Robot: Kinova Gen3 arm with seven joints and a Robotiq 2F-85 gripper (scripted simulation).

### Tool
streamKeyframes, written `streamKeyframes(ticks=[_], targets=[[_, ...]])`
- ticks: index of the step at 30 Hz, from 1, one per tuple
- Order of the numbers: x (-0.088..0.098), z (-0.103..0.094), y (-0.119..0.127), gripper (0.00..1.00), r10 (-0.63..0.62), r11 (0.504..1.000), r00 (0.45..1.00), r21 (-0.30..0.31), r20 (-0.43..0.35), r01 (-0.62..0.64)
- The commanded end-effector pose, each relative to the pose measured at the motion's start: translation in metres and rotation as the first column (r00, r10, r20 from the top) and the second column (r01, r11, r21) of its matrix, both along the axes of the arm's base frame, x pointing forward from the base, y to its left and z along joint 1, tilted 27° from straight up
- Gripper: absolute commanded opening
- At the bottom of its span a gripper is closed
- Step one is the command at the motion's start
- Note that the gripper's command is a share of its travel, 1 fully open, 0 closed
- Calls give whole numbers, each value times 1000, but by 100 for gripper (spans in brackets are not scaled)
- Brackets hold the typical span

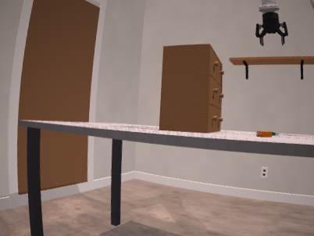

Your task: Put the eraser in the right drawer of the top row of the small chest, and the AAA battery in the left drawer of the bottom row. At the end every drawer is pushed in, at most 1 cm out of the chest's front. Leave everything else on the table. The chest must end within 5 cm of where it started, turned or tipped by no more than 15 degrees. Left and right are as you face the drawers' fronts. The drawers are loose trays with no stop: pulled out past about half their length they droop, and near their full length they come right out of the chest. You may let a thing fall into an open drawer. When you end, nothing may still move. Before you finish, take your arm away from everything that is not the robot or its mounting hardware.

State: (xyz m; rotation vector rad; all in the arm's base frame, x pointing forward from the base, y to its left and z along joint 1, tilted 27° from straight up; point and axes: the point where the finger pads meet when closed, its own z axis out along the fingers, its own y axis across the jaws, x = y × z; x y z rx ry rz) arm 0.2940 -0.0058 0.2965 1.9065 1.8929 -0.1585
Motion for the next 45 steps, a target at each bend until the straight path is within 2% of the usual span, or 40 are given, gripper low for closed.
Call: streamKeyframes(ticks=[1, 12, 26, 33, 40, 42, 45], targets=[[1, 0, 3, 100, 19, 1000, 1000, -1, 4, -19], [3, 1, 4, 100, 68, 998, 998, -12, -16, -68], [9, 1, 6, 100, 243, 968, 965, -44, -99, -248], [14, 2, 7, 100, 398, 908, 899, -62, -182, -414], [19, 2, 9, 100, 559, 801, 780, -63, -281, -596], [19, 2, 9, 100, 559, 801, 780, -63, -281, -596], [22, 3, 9, 100, 621, 739, 713, -58, -326, -671]])
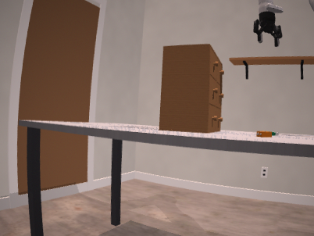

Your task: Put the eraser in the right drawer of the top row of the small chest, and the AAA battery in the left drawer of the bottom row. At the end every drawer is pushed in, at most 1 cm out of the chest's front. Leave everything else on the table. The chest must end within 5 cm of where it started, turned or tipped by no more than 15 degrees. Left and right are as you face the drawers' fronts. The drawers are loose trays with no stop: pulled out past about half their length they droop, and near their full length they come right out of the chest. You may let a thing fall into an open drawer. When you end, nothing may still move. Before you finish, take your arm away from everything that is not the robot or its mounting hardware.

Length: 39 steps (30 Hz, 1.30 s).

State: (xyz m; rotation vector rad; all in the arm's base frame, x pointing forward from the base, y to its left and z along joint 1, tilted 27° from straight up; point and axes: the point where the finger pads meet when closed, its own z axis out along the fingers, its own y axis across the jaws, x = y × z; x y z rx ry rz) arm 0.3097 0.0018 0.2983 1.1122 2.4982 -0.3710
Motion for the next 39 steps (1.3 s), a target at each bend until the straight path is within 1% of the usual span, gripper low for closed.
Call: streamKeyframes(ticks=[1, 6, 12, 14, 22, 29, 31, 35, 39], targets=[[7, 1, 2, 100, 88, 996, 996, -14, -32, -89], [11, 1, 3, 100, 241, 968, 965, -43, -105, -246], [16, 2, 4, 100, 402, 905, 895, -63, -191, -420], [16, 2, 4, 100, 402, 905, 895, -63, -191, -420], [22, 3, 4, 100, 562, 796, 775, -66, -291, -602], [26, 3, 5, 100, 646, 707, 677, -58, -353, -705], [26, 3, 5, 100, 646, 707, 677, -58, -353, -705], [27, 3, 5, 100, 675, 668, 635, -52, -376, -742], [28, 4, 5, 100, 693, 641, 605, -48, -392, -766]])
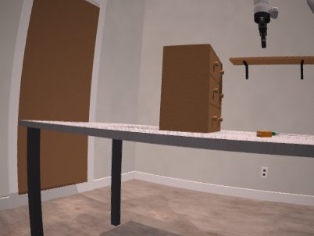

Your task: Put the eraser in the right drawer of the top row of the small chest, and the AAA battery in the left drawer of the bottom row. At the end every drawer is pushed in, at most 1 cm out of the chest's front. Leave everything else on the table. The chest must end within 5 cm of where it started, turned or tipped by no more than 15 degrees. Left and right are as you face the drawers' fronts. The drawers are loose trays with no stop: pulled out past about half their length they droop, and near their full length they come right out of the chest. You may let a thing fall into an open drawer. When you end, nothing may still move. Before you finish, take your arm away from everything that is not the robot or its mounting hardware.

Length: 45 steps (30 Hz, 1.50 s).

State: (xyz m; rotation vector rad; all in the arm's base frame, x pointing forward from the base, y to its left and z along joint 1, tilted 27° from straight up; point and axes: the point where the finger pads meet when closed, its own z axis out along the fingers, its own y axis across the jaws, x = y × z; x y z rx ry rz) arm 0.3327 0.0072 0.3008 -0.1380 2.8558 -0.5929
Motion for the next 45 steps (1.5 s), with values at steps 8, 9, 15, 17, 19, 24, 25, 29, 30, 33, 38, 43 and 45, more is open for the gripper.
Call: streamKeyframes(ticks=[8, 9, 15, 17, 19, 24, 25, 29, 30, 33, 38, 43, 45], targets=[[6, 1, -1, 100, 44, 999, 999, -9, -11, -44], [6, 1, -1, 100, 44, 999, 999, -9, -11, -44], [6, 1, -1, 100, 42, 999, 999, -9, -11, -42], [6, 1, -1, 100, 42, 999, 999, -9, -10, -43], [6, 1, -1, 100, 42, 999, 999, -9, -10, -42], [6, -1, -2, 100, 40, 999, 999, -10, -7, -40], [6, -1, -2, 100, 40, 999, 999, -10, -7, -40], [7, -1, -3, 100, 39, 999, 999, -11, 0, -39], [7, -2, -3, 100, 41, 999, 999, -11, 1, -41], [9, -3, -4, 100, 43, 999, 999, -11, 10, -43], [14, -6, -5, 100, 50, 999, 998, -9, 28, -50], [18, -9, -6, 100, 57, 998, 998, -9, 42, -56], [20, -11, -6, 100, 62, 998, 997, -8, 52, -61]])
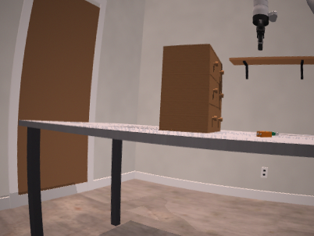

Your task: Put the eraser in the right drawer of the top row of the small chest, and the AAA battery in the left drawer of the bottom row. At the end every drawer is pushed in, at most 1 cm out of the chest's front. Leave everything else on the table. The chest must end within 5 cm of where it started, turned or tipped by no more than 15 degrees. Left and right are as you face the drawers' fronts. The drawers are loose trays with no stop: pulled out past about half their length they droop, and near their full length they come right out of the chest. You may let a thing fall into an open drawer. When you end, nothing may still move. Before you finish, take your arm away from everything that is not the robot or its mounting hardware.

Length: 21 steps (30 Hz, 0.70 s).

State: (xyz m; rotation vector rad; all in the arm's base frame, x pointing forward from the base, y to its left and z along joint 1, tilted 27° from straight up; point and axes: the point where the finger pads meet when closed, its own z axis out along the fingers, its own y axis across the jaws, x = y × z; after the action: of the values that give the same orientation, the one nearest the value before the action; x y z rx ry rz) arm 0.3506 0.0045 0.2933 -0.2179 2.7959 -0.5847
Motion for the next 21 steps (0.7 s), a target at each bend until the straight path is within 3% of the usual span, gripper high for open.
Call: streamKeyframes(ticks=[1, 21], targets=[[4, -5, -4, 100, -2, 1000, 1000, 1, 15, 2], [39, -32, -12, 100, 61, 998, 987, 11, 150, -63]])
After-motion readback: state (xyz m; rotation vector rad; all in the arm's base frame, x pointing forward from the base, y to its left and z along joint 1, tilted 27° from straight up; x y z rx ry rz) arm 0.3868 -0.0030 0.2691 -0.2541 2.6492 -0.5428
